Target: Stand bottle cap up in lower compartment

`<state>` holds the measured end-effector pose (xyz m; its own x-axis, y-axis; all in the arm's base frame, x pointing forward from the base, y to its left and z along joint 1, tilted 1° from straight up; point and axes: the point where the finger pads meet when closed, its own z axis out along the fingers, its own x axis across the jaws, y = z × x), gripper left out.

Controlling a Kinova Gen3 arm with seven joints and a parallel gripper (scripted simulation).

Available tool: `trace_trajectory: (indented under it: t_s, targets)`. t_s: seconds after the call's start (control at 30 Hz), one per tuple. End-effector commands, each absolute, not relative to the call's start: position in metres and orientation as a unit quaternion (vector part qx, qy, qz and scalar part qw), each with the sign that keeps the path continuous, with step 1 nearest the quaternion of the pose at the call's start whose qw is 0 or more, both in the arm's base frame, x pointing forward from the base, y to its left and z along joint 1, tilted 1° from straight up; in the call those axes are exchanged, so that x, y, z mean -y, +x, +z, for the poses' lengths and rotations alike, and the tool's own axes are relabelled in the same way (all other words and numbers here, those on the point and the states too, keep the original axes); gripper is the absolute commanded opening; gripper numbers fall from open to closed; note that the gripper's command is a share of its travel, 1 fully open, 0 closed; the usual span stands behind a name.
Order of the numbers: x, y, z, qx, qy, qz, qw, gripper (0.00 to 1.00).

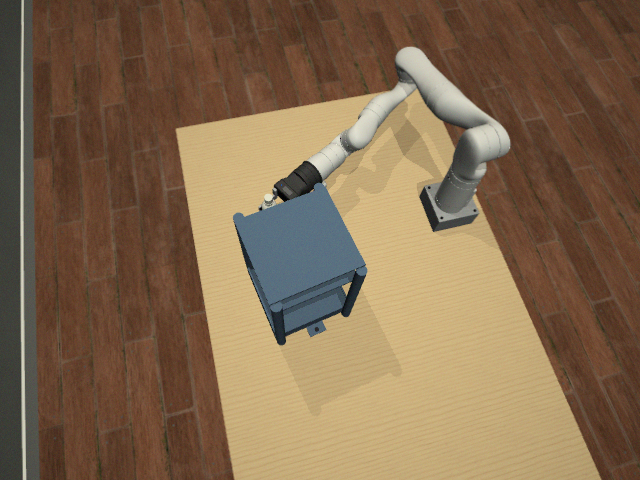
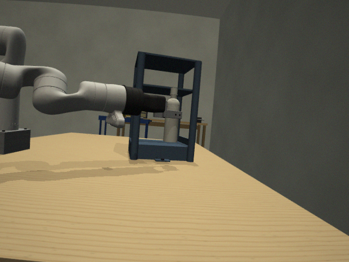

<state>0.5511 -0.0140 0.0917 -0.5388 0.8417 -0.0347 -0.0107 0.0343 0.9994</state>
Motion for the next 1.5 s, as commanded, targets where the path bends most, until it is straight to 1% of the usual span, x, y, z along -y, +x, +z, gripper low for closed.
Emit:
trace_trajectory:
  t_s: [0.0, 0.37, 0.8, 1.47]
  targets:
    - [0.0175, 0.5517, 0.0907, -0.625, 0.334, 0.615, 0.346, 0.0]
    - [0.0172, 0.5521, 0.0905, -0.627, 0.33, 0.617, 0.343, 0.0]
    - [0.0132, 0.5521, 0.0871, -0.648, 0.295, 0.632, 0.306, 0.0]
    - [0.0176, 0.5533, 0.0876, -0.655, 0.281, 0.638, 0.291, 0.0]
